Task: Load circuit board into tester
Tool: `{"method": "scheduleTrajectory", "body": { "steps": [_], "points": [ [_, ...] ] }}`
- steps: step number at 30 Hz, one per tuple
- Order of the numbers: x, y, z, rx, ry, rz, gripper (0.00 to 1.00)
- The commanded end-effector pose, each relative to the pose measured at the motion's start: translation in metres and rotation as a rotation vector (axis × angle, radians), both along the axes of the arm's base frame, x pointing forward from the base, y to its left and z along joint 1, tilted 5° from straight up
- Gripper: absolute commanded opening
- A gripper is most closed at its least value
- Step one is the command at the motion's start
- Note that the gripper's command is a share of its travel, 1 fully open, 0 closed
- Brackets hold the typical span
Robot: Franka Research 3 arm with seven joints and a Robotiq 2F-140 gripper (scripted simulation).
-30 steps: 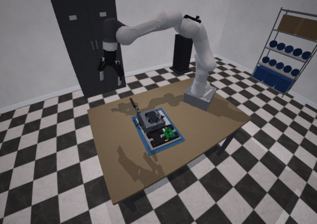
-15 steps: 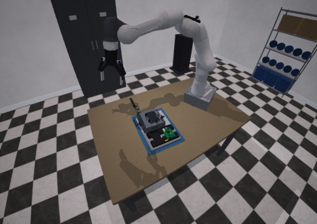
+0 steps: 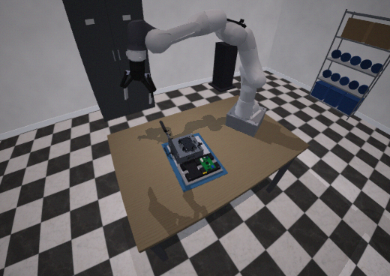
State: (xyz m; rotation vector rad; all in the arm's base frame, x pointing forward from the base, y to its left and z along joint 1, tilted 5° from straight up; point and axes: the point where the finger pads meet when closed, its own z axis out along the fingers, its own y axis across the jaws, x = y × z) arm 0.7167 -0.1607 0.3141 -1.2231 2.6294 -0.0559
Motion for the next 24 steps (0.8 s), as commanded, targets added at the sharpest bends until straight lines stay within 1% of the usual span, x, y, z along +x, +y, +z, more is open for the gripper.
{"method": "scheduleTrajectory", "body": {
  "steps": [1, 5, 6, 24],
  "points": [
    [-0.002, 0.0, -0.002, -0.004, 0.005, 0.022, 1.0],
    [-0.002, 0.0, -0.002, -0.004, 0.005, 0.022, 1.0],
    [-0.014, 0.021, 0.009, -0.033, 0.019, 0.17, 1.0],
    [-0.014, 0.021, 0.009, -0.033, 0.019, 0.17, 1.0]
  ]
}}
